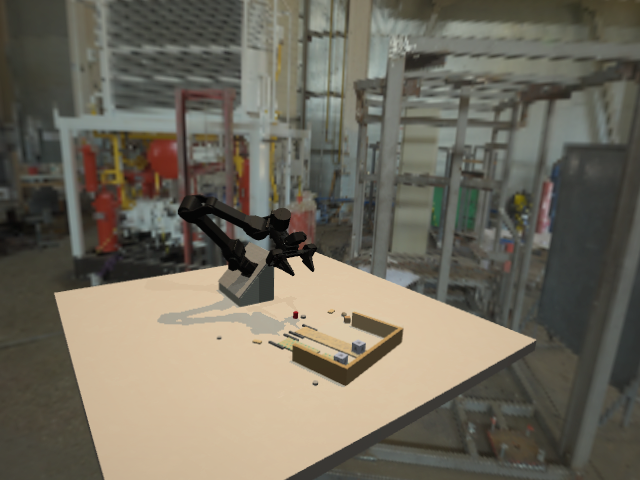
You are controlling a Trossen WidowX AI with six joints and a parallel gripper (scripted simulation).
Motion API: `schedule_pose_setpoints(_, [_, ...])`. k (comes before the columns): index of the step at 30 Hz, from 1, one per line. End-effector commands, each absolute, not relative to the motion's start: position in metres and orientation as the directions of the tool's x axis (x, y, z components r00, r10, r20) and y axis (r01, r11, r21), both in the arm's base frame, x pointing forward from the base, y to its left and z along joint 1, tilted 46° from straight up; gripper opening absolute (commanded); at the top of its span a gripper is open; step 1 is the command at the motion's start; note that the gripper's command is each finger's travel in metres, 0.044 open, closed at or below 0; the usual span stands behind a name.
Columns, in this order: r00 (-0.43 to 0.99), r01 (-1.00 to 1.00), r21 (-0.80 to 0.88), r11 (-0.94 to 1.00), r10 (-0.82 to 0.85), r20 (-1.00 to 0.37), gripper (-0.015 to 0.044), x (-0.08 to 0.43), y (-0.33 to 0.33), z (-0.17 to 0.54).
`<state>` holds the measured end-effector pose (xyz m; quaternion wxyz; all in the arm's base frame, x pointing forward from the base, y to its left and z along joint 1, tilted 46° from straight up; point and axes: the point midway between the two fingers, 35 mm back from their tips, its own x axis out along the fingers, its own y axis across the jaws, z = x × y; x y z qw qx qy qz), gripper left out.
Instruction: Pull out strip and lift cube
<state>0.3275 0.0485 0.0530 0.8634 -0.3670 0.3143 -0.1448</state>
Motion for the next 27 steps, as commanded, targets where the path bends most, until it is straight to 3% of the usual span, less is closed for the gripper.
schedule_pose_setpoints(1, [0.759,0.004,-0.714,0.700,-0.466,-0.454,0.0400,0.320,0.050,0.048])
schedule_pose_setpoints(5, [0.759,0.004,-0.714,0.700,-0.466,-0.454,0.0400,0.320,0.050,0.048])
schedule_pose_setpoints(10, [0.663,-0.034,-0.728,0.685,-0.529,-0.529,0.0269,0.340,0.042,0.035])
schedule_pose_setpoints(20, [0.292,-0.130,-0.726,0.676,-0.673,-0.679,0.0006,0.377,0.001,0.000])
schedule_pose_setpoints(27, [-0.024,-0.171,-0.700,0.694,-0.713,-0.701,0.0000,0.382,-0.039,-0.016])
